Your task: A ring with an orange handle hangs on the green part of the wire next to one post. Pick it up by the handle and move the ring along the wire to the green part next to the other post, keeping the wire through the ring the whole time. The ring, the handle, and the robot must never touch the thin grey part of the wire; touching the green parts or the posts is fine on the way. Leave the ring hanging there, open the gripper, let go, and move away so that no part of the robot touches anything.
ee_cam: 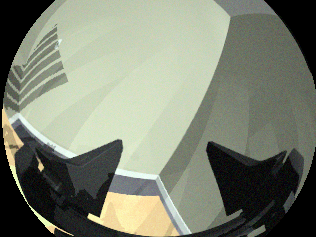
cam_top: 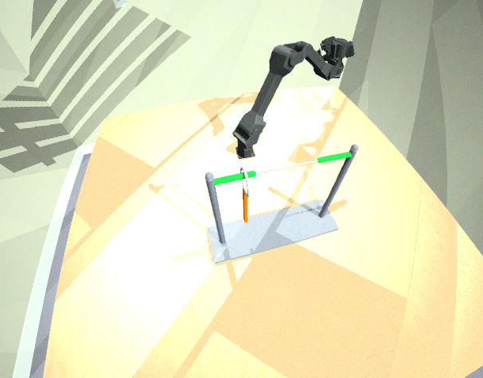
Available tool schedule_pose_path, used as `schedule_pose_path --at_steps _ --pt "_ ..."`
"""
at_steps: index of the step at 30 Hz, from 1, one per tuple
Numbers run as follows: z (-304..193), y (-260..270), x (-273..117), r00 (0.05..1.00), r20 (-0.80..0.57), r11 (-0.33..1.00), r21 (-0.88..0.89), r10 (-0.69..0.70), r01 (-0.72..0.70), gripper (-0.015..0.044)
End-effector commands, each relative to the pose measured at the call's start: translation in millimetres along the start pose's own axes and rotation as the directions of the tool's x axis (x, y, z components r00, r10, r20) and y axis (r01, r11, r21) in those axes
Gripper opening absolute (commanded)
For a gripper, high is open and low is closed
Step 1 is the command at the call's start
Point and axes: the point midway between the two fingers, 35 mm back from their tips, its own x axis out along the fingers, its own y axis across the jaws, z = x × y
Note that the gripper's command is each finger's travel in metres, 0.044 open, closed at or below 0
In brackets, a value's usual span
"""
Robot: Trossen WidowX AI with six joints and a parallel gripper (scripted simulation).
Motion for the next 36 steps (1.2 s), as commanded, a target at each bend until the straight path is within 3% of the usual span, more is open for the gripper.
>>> schedule_pose_path --at_steps 1,9,22,36 --pt "0 -1 -1 1.0 -0.001 1.0 0.0 -0.002 0.002 0.0374" --pt "-5 -48 -63 0.985 -0.092 0.989 -0.036 -0.148 0.145 0.0164" --pt "-4 -111 -212 0.85 -0.274 0.893 -0.149 -0.45 0.425 0.016" --pt "11 -116 -375 0.561 -0.427 0.698 -0.313 -0.71 0.645 0.016"
